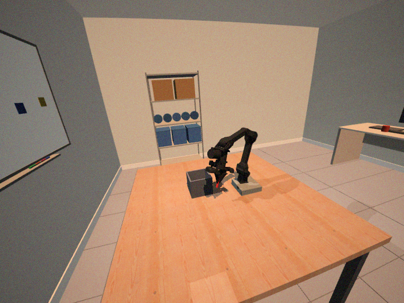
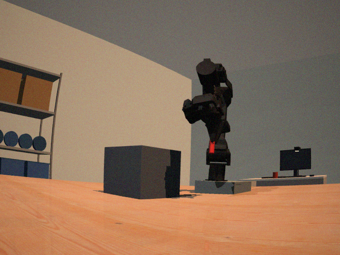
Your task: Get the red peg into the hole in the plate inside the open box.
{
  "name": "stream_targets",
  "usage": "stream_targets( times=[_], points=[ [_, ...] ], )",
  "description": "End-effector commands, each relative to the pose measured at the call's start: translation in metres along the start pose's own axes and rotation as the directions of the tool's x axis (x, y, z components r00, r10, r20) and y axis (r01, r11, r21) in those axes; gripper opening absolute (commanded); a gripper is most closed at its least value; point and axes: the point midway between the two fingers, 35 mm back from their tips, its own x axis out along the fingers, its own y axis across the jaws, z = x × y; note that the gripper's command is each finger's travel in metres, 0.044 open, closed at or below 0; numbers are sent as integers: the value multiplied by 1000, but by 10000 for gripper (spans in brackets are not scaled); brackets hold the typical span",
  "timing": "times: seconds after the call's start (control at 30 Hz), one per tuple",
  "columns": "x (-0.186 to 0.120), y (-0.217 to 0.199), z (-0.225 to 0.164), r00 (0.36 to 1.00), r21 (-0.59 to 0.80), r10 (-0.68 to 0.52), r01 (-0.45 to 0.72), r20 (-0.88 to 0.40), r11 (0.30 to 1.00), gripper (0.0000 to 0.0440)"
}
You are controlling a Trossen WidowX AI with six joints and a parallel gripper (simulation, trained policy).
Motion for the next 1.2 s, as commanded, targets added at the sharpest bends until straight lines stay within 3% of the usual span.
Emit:
stream_targets(
  times=[0.0, 0.43, 1.17],
  points=[
    [-16, 9, 9, 999, -8, 39, -39, 27, 999, 0],
    [-43, 21, 60, 988, 9, 52, -54, 148, 999, 0],
    [-41, 24, 129, 976, 72, -57, 43, 208, 997, 0]
  ],
)
